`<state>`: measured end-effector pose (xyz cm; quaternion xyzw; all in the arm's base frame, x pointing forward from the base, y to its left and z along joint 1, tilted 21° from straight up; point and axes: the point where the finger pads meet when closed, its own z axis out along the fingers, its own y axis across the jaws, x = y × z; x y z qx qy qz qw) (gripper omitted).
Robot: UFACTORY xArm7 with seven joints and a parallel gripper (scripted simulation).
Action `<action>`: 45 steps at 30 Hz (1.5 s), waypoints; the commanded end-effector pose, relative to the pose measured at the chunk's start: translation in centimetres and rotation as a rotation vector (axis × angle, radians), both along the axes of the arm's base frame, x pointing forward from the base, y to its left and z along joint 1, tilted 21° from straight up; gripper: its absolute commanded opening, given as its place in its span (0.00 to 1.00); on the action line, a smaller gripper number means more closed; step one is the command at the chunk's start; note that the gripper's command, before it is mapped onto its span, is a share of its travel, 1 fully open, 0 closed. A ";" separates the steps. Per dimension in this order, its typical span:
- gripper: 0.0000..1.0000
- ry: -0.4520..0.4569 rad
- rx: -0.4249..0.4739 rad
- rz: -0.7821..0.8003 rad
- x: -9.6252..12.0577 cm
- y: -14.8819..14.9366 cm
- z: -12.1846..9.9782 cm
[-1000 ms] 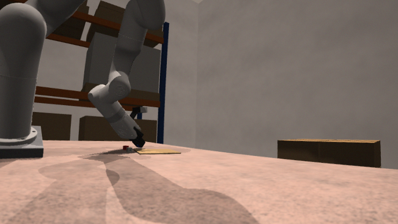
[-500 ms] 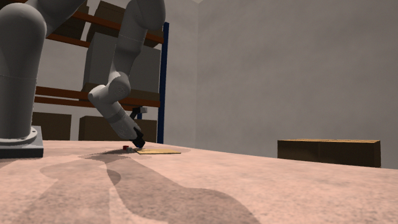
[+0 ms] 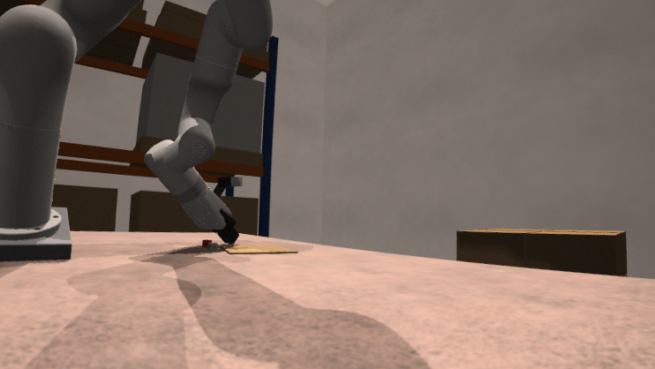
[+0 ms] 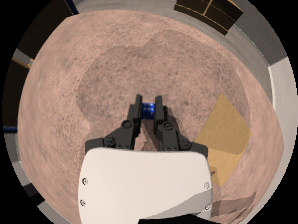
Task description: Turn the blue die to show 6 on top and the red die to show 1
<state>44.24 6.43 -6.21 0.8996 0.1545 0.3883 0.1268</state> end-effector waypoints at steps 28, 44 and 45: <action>0.31 -0.003 0.001 0.002 0.1 0.1 0.1; 0.31 -0.003 0.001 0.002 0.1 0.1 0.1; 0.31 -0.003 0.001 0.002 0.1 0.1 0.1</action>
